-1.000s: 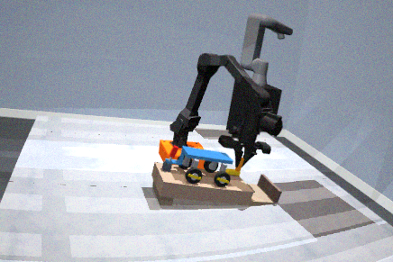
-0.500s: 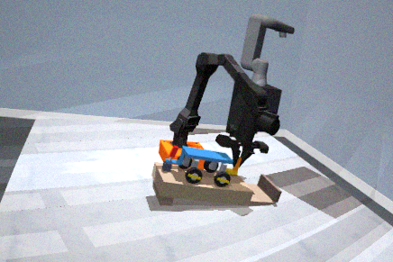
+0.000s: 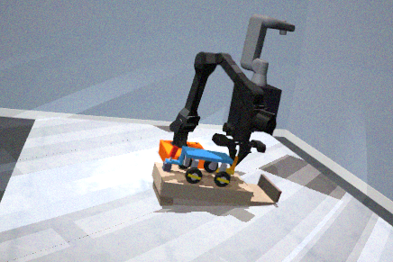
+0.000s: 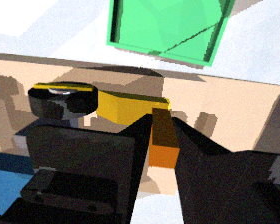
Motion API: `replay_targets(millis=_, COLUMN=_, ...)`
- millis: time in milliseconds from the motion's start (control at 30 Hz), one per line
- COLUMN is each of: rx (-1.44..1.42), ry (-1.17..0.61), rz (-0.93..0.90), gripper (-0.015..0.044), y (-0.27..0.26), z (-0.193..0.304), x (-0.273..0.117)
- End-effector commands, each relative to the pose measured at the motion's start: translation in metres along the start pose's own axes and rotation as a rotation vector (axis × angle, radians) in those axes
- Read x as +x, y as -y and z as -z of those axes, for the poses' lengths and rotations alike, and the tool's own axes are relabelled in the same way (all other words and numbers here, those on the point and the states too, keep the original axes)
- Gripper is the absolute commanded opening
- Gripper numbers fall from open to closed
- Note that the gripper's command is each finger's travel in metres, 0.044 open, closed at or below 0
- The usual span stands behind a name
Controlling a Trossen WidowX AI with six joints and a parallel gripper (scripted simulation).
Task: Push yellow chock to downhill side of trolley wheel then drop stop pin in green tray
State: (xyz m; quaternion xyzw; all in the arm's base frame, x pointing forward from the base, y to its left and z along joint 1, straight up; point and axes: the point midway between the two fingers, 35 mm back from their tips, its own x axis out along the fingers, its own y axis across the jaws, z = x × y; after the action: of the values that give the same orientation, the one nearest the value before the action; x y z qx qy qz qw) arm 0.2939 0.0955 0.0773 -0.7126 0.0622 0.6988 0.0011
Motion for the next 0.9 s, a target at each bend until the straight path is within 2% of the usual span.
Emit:
replay_targets(millis=0, rx=-0.005, ry=0.003, rz=-0.007, gripper=0.0000, y=-0.005, z=-0.001, x=0.001)
replay_targets(millis=300, rx=-0.001, ry=0.000, rz=0.002, gripper=0.0000, y=0.000, z=0.000, x=0.000)
replay_targets(millis=533, rx=-0.001, ry=0.000, rz=0.002, gripper=0.0184, y=0.000, z=0.000, x=0.000)
replay_targets(millis=867, rx=-0.005, ry=0.003, rz=-0.006, gripper=0.0190, y=-0.001, z=-0.003, x=-0.025)
